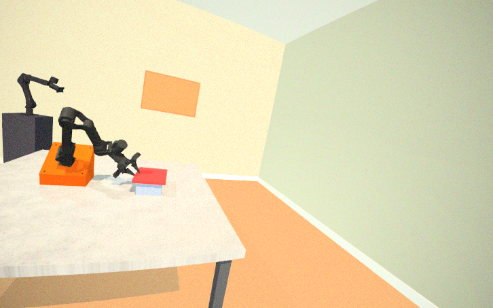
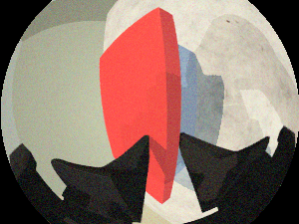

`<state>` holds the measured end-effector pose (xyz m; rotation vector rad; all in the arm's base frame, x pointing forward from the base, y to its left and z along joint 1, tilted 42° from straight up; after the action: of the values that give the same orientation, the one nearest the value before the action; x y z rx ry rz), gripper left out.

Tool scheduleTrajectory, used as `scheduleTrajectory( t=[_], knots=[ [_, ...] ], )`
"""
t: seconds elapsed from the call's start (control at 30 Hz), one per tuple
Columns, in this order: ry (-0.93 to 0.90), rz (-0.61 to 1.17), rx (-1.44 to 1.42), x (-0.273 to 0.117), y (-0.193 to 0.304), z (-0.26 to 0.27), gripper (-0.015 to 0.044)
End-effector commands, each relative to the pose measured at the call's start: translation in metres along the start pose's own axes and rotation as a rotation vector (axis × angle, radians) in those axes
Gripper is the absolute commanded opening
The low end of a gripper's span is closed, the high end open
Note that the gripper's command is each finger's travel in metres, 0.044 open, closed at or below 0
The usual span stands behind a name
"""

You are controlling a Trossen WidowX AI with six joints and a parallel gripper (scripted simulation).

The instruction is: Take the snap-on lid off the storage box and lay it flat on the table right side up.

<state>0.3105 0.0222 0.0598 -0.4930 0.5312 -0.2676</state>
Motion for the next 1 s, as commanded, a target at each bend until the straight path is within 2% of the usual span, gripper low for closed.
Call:
scheduleTrajectory(
  t=[0.0, 0.07, 0.97],
  knots=[
    [0.001, 0.002, -0.004, 0.0005, 0.0000, -0.0003, 0.0037],
    [0.001, 0.002, -0.004, 0.0005, 0.0000, -0.0003, 0.0000],
    [0.000, 0.000, 0.000, -0.0039, 0.0006, 0.0036, 0.0000]
  ],
)
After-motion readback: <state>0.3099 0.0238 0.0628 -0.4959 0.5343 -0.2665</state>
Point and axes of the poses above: the point midway between the two fingers, 35 mm back from their tips, its own x axis out along the fingers, its own z axis across the jaws, y = z × x, the point moved 6 cm from there along -x, back along the fingers, and after that the axes turned 12 degrees about x, right-handed, at the moved point
